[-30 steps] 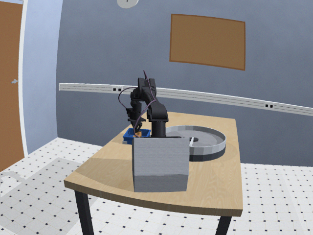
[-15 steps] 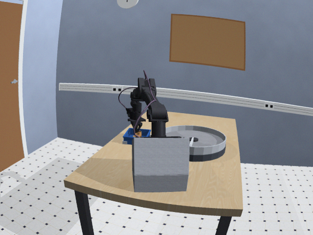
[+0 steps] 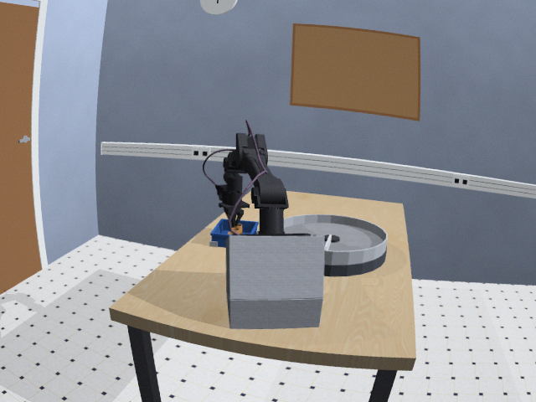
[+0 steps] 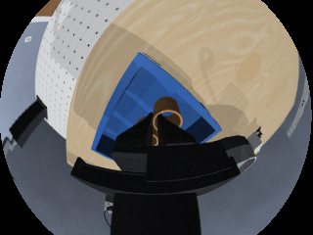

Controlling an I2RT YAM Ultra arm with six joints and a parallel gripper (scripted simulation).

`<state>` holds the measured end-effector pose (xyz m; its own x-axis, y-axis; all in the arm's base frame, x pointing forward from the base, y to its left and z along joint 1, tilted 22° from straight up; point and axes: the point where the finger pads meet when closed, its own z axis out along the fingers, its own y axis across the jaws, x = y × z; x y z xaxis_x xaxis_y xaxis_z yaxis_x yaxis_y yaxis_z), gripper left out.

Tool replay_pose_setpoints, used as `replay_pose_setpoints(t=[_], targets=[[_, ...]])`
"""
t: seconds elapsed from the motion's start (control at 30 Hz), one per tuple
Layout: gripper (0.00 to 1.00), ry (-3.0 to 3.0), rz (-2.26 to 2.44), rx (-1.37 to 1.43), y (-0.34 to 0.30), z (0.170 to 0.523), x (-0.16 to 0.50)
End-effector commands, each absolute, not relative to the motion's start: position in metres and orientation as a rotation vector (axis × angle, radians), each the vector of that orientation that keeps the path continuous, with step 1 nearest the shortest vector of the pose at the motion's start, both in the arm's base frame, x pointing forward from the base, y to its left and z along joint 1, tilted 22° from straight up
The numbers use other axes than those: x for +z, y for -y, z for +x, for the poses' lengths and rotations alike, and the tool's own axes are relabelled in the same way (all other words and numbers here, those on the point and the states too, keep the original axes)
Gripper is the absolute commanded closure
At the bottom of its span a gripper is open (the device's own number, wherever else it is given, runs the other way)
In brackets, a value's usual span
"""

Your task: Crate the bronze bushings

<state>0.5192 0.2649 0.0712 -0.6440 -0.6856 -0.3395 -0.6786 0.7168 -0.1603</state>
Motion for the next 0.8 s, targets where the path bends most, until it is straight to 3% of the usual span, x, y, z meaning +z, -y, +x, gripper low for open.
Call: replay_pose_setpoints(t=[0.0,0.33,0.37,0.77], targets=[[1.00,-2.525,-1.039,-0.011,-0.2619,0.5265,0.0808],[1.00,-2.525,-1.039,-0.011,-0.2619,0.5265,0.0808],[0.84,-2.525,-1.039,-0.011,-0.2619,0.5265,0.0808],[0.84,-2.527,-1.039,-0.012,-0.2616,0.5261,0.0806]])
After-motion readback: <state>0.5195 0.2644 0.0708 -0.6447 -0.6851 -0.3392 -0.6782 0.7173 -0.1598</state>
